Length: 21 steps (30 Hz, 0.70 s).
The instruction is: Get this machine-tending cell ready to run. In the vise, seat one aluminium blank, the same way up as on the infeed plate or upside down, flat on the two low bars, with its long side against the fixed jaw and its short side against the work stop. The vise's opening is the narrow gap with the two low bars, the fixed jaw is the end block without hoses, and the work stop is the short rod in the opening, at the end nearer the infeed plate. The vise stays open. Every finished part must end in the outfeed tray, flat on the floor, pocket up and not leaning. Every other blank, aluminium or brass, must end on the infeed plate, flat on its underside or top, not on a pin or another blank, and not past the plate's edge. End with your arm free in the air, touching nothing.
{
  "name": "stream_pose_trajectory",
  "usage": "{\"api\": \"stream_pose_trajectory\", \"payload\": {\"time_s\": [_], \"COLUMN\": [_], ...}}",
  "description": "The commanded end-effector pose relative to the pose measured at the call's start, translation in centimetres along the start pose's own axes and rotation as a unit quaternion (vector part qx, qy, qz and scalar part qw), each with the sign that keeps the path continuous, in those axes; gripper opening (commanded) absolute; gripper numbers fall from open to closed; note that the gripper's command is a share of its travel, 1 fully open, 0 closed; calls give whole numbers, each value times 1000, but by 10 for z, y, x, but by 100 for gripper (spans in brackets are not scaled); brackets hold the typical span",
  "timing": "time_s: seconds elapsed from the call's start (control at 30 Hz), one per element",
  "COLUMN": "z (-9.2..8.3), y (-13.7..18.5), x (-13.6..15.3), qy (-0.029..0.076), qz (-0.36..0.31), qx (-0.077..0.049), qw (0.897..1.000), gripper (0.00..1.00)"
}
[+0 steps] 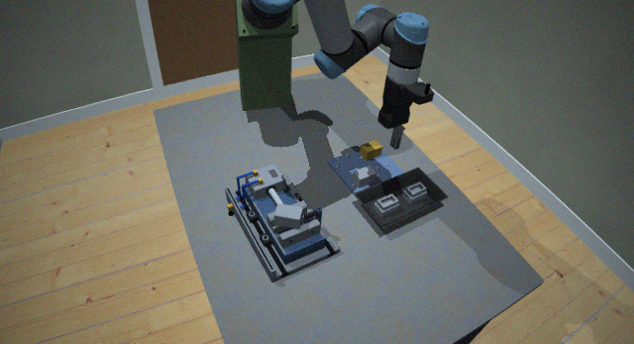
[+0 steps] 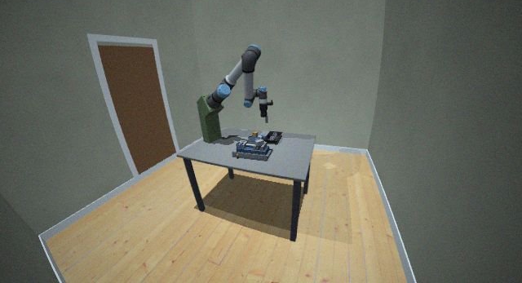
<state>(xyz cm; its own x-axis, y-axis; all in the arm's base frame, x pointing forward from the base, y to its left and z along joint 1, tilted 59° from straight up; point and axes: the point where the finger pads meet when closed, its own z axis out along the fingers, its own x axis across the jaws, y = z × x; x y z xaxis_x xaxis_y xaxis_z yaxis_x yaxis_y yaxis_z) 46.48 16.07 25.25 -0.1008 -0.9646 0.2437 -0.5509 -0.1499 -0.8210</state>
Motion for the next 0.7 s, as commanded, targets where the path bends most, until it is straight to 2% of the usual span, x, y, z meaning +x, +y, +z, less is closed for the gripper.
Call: {"api": "stream_pose_trajectory", "payload": {"time_s": [0.0, 0.67], "z": [0, 0], "y": [0, 7], "x": [8, 89], "qy": [0, 0], "qz": [0, 0], "qx": [0, 0], "qw": [1000, 1000], "gripper": [0, 0]}}
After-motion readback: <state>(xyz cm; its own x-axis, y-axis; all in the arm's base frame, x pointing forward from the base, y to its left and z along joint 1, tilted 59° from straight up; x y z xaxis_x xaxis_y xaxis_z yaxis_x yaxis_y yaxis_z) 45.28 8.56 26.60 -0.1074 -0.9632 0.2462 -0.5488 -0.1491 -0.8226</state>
